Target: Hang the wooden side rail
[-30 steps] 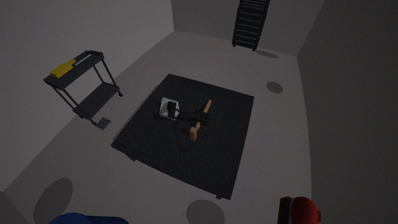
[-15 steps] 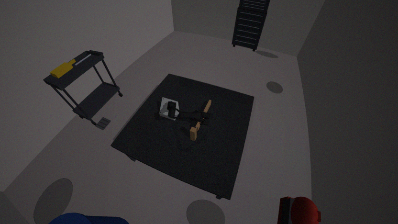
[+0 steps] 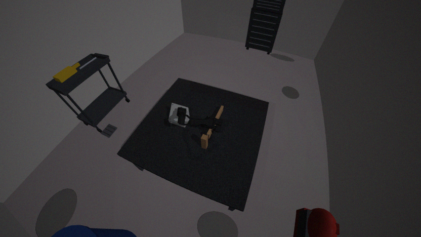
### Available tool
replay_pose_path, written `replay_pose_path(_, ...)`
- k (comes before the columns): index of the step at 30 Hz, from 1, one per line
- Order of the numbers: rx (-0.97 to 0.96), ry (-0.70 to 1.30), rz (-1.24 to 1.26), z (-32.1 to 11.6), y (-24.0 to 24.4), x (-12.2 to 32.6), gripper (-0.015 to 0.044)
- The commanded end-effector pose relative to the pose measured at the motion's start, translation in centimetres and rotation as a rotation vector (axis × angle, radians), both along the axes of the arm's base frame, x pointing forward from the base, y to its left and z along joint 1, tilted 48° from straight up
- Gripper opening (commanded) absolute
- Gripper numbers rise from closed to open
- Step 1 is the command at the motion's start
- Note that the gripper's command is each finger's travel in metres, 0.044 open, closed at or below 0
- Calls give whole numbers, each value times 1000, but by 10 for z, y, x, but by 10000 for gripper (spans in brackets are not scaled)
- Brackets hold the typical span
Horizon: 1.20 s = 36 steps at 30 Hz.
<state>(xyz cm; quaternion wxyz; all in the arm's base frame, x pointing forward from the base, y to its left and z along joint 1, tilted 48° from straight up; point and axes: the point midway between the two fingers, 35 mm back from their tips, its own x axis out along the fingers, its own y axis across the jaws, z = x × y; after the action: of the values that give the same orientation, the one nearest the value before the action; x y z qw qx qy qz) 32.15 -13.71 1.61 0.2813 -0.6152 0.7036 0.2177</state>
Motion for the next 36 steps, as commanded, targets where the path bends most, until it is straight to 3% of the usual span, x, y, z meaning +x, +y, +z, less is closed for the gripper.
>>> replay_pose_path(1,0,-2,6,2,3,2,0)
replay_pose_path(36,0,-2,6,4,2,3,0)
